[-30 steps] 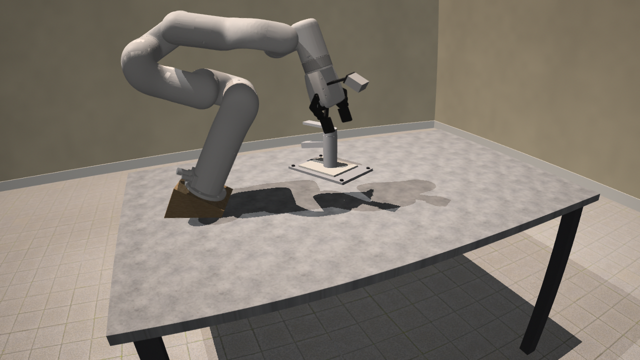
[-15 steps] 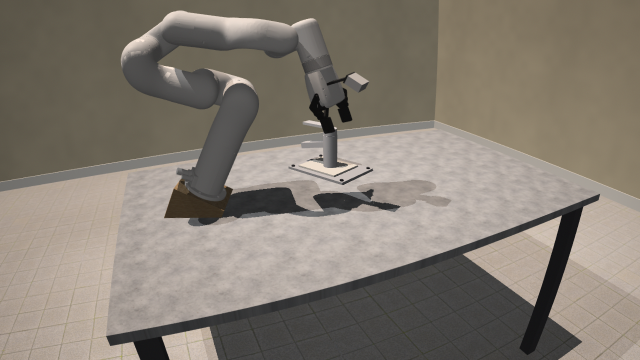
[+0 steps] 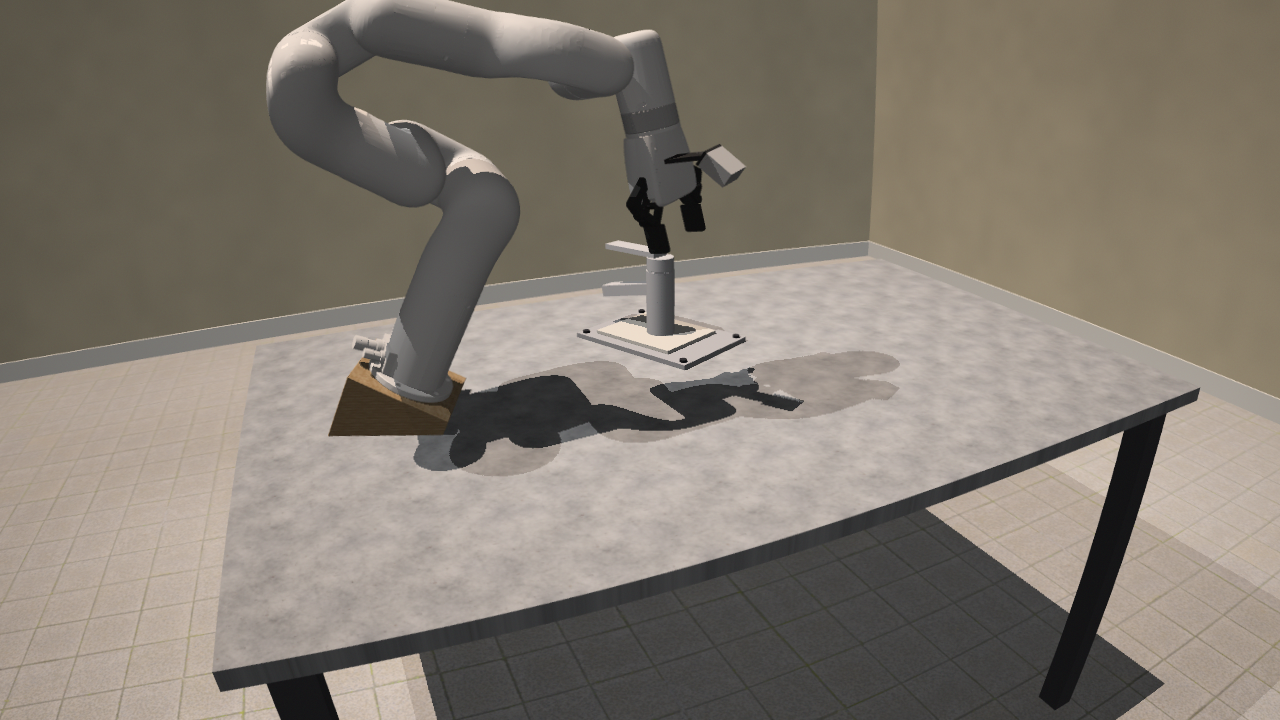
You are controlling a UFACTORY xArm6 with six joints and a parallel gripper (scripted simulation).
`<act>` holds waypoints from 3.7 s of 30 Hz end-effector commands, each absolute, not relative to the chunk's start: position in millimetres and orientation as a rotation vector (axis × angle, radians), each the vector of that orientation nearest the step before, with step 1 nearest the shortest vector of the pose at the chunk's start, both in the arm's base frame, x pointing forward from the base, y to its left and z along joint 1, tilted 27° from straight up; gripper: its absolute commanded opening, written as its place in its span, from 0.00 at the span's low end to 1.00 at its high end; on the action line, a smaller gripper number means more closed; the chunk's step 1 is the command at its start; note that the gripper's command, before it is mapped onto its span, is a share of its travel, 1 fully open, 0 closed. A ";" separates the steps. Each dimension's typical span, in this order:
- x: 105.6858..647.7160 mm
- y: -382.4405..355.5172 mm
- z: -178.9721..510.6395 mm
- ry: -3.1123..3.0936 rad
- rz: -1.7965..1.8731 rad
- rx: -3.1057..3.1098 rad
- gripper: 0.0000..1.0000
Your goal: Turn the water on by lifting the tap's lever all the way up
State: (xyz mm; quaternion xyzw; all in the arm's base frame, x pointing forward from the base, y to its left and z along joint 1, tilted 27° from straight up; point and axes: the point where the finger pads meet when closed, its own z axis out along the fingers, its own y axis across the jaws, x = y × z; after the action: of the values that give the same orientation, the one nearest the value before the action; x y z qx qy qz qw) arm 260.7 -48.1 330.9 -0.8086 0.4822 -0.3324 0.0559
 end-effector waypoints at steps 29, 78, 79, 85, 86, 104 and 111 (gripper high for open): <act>314.9 158.2 323.0 1.621 -0.700 -2.472 1.00; 305.2 232.3 305.2 1.647 -0.706 -2.476 0.00; 305.2 232.3 305.2 1.647 -0.706 -2.476 0.00; 305.2 232.3 305.2 1.647 -0.706 -2.476 0.00; 305.2 232.3 305.2 1.647 -0.706 -2.476 0.00; 305.2 232.3 305.2 1.647 -0.706 -2.476 0.72; 305.2 232.3 305.2 1.647 -0.706 -2.476 0.72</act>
State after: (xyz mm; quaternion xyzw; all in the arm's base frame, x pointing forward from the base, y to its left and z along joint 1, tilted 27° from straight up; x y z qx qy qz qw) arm 304.9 231.7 303.7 -0.8095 0.5384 -0.2305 0.0407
